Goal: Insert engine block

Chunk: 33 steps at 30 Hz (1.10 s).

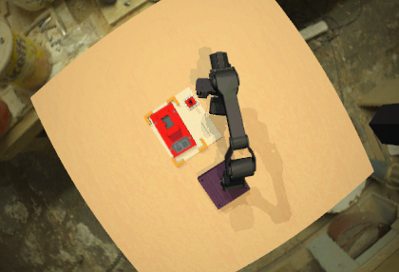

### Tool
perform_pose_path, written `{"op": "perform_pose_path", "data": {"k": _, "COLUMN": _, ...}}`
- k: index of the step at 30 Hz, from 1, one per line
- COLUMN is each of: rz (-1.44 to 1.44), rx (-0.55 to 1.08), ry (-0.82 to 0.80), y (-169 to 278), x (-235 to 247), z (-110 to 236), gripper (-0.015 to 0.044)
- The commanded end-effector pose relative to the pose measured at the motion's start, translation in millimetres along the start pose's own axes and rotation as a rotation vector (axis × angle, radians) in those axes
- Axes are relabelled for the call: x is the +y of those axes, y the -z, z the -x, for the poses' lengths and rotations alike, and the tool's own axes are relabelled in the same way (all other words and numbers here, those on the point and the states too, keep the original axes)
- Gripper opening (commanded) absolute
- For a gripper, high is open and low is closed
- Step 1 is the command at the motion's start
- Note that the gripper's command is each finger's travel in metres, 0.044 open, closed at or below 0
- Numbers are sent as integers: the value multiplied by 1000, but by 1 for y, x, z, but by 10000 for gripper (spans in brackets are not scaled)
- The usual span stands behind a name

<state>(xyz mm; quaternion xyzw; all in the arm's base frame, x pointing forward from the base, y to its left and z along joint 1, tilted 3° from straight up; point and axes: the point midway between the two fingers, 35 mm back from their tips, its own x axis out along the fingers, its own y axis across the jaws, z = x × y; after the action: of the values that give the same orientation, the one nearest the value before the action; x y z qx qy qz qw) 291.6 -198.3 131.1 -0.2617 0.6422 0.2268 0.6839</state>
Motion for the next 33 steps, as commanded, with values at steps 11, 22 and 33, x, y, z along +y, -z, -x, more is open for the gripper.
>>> {"op": "perform_pose_path", "data": {"k": 11, "rz": 4, "rx": -333, "ry": -11, "y": 11, "x": 1, "z": -3, "gripper": 0}}
{"op": "perform_pose_path", "data": {"k": 22, "rz": 5, "rx": -670, "ry": 1, "y": 22, "x": 0, "z": -7, "gripper": 0}}
{"op": "perform_pose_path", "data": {"k": 33, "rz": 6, "rx": -735, "ry": 1, "y": 24, "x": 0, "z": -11, "gripper": 0}}
